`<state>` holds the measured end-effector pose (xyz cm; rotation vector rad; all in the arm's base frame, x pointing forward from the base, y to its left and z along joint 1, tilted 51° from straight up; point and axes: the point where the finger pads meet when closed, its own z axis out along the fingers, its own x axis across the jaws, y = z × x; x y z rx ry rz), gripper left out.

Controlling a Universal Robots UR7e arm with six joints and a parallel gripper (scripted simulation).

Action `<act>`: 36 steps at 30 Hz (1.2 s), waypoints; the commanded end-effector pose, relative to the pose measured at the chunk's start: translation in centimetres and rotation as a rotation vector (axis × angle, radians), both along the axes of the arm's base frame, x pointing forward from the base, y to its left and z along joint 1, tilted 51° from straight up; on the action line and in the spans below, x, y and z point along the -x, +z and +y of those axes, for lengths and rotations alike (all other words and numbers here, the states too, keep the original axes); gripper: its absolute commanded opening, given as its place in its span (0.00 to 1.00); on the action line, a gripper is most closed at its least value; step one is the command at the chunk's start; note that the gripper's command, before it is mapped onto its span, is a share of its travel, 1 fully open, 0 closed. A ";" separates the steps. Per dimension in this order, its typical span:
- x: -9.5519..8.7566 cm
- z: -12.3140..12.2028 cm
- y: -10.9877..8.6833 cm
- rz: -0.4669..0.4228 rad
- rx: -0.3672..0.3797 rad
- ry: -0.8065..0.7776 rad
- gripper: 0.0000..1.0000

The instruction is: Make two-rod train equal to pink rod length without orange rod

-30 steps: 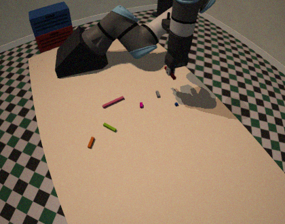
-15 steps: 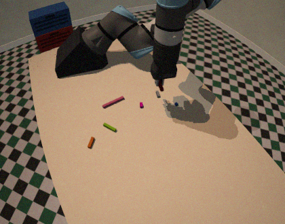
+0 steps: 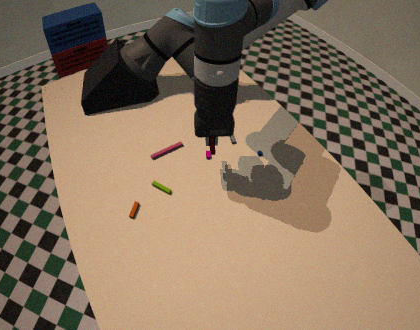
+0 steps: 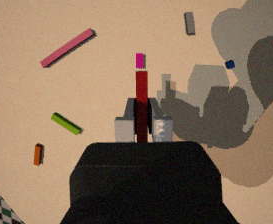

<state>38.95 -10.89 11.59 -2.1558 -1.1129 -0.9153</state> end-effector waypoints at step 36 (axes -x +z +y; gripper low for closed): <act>-2.6 5.7 -5.1 0.004 0.000 -0.002 0.24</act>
